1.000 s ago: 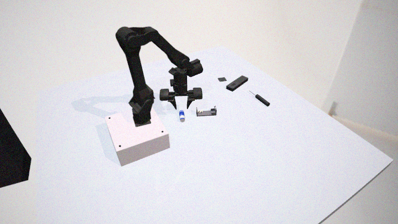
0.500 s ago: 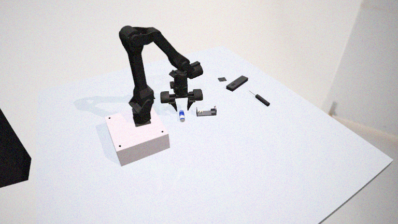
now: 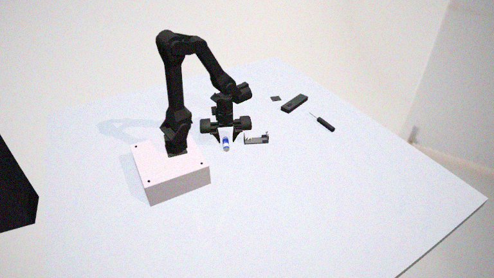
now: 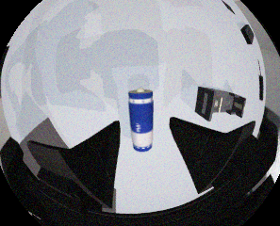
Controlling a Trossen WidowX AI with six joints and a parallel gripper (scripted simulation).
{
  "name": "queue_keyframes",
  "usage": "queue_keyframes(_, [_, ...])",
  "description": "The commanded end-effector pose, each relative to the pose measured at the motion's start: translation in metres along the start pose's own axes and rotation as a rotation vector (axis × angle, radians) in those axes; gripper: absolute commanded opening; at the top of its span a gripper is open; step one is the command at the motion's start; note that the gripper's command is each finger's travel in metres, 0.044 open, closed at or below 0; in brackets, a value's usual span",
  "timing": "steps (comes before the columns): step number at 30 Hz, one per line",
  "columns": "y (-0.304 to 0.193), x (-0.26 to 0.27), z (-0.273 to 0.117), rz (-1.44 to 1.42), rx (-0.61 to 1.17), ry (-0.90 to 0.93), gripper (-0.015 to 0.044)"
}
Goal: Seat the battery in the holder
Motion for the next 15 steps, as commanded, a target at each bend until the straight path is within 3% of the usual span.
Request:
queue_keyframes(1, [-0.0011,0.0019,0.0074,-0.004,0.005,0.004,0.0238])
queue_keyframes(9, [-0.0017,0.0029,0.0171,-0.006,0.005,0.004,0.0238])
queue_keyframes(15, [-0.0017,0.0029,0.0171,-0.006,0.005,0.004,0.01])
Point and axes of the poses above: the point midway between the two fingers, 35 mm back from their tips, its own z axis out along the fingers, its own x axis across the jaws, y = z × x, the point moved 6 cm from there along -z, back along the fingers, and after that the axes turned 8 degrees about -z, right-handed, at the moved point
